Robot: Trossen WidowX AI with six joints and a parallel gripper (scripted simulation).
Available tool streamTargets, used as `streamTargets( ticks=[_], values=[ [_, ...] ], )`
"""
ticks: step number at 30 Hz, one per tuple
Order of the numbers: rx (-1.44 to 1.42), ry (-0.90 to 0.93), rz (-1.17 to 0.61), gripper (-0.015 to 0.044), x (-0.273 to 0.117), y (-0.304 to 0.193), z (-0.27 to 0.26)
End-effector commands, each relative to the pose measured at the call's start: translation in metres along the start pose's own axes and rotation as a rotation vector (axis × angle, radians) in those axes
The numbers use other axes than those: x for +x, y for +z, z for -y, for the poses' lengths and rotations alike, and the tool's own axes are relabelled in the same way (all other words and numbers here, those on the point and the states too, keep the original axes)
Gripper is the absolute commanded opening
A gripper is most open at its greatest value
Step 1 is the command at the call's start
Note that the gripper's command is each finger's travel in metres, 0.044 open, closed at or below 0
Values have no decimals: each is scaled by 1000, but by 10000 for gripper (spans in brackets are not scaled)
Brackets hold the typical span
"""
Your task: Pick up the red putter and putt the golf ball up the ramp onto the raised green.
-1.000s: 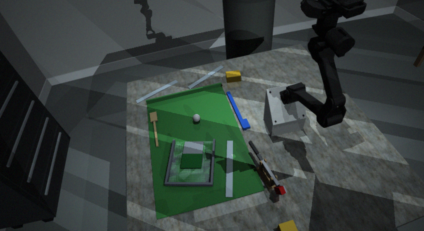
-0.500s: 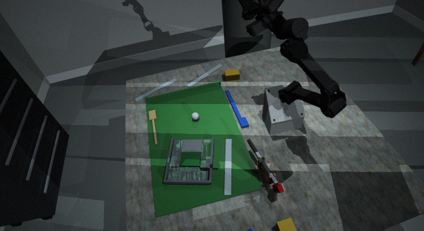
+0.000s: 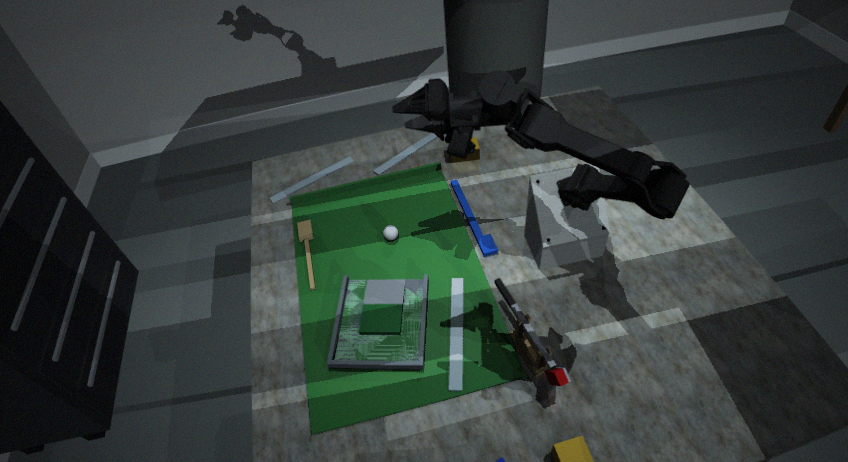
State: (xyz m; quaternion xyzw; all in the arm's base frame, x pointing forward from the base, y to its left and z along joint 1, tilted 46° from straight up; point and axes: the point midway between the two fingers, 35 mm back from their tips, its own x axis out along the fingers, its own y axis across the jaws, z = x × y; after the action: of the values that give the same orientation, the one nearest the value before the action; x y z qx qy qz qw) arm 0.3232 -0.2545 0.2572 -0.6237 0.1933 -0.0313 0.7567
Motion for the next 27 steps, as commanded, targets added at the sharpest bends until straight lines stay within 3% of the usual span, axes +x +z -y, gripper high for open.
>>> streamTargets(
  ticks=[1, 11, 23, 27],
  values=[
    [32, 150, 161, 440, 15, 44, -44],
    [129, 583, 580, 440, 0, 168, -159],
    [267, 1176, 993, 440, -112, 278, -262],
    [285, 1248, 1027, 440, -133, 287, -270]
  ],
)
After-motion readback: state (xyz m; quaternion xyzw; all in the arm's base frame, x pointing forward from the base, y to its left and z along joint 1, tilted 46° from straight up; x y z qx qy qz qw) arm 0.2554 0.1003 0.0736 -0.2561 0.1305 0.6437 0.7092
